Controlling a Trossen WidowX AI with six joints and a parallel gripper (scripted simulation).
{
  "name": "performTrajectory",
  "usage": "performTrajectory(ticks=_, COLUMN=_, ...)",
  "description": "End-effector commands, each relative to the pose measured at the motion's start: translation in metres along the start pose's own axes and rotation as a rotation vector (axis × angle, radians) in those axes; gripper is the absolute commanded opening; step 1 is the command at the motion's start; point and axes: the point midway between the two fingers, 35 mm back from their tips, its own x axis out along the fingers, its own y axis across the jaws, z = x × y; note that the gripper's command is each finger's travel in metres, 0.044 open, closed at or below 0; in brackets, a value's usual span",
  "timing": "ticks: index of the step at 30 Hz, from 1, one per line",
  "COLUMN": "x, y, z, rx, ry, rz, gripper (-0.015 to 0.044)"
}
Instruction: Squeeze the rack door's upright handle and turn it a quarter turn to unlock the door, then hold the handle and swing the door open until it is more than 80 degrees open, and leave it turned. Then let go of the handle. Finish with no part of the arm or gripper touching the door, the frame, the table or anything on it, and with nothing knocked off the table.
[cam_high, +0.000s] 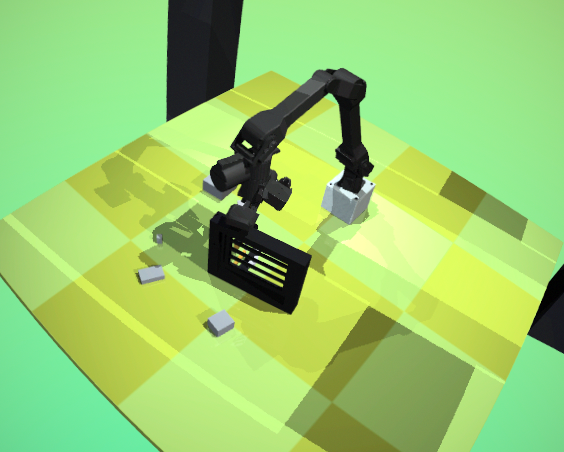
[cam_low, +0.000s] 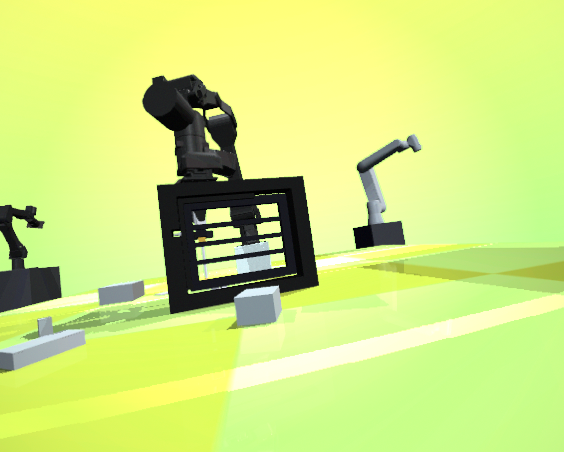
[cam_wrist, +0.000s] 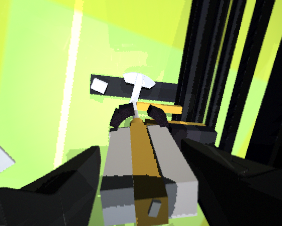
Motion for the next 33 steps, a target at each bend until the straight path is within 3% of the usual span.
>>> performTrajectory(ticks=1, x=0.001, y=0.0, z=0.0, rx=-0.011, ry=-0.003, rz=0.001, gripper=0.0157)
performTrajectory(ticks=3, x=0.001, y=0.0, z=0.0, rx=-0.011, ry=-0.003, rz=0.001, gripper=0.0105)
performTrajectory(ticks=16, x=0.001, y=0.0, z=0.0, rx=-0.011, ry=-0.003, rz=0.001, gripper=0.0018)
performTrajectory(ticks=33, x=0.001, y=0.01, z=0.007, rx=0.253, ry=-0.003, rz=0.002, gripper=0.0016)
